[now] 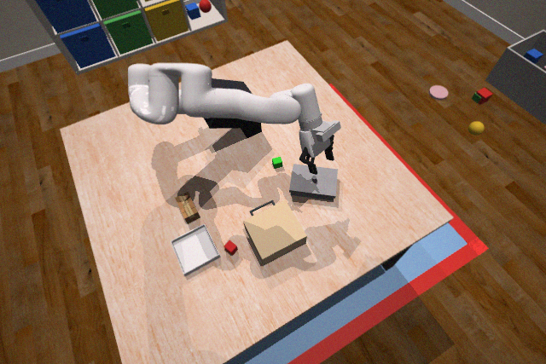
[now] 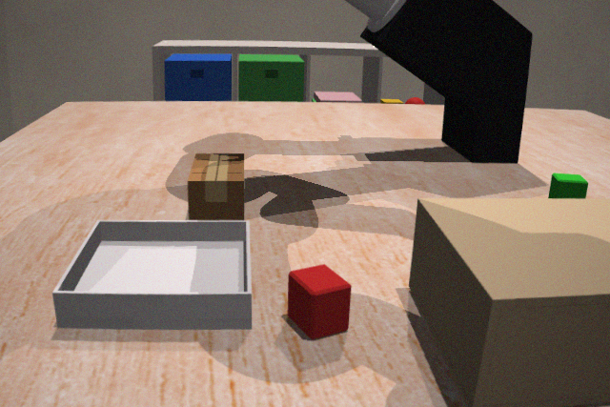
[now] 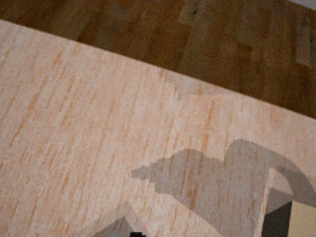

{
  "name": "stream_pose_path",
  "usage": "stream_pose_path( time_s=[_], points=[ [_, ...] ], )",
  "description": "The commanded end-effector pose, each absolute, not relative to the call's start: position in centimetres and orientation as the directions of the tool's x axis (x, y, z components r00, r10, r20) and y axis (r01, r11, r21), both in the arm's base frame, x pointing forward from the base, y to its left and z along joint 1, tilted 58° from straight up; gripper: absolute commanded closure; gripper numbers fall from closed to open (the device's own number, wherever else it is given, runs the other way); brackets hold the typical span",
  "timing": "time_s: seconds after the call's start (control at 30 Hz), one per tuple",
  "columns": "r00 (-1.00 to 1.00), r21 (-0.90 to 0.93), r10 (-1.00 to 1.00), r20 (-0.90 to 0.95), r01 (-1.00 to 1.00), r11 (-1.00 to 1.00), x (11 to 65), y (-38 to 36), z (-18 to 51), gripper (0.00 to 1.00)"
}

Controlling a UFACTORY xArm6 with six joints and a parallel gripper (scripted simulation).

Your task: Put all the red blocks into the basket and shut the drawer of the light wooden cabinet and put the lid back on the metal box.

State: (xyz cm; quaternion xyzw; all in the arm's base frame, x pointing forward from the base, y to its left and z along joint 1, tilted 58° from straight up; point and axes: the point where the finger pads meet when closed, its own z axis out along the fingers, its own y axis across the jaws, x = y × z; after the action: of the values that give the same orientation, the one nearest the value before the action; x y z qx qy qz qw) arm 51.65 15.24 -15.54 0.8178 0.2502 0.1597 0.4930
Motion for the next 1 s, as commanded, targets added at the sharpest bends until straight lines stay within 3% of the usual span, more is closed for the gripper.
stream_pose_path(
  time_s=[0.0, 0.2, 0.33, 0.97],
  points=[
    [0.827, 0.886, 0.561, 0.018, 0.247, -0.393, 52.0, 15.1, -15.0, 1.00],
    [0.924, 0.880, 0.381, 0.015, 0.169, -0.445, 53.9, 9.5, -9.2, 1.00],
    [0.924, 0.880, 0.381, 0.015, 0.169, -0.445, 55.4, 6.7, -6.1, 1.00],
    [0.997, 0.856, 0.081, 0.007, 0.036, -0.515, 54.5, -7.6, 6.6, 1.00]
  ],
)
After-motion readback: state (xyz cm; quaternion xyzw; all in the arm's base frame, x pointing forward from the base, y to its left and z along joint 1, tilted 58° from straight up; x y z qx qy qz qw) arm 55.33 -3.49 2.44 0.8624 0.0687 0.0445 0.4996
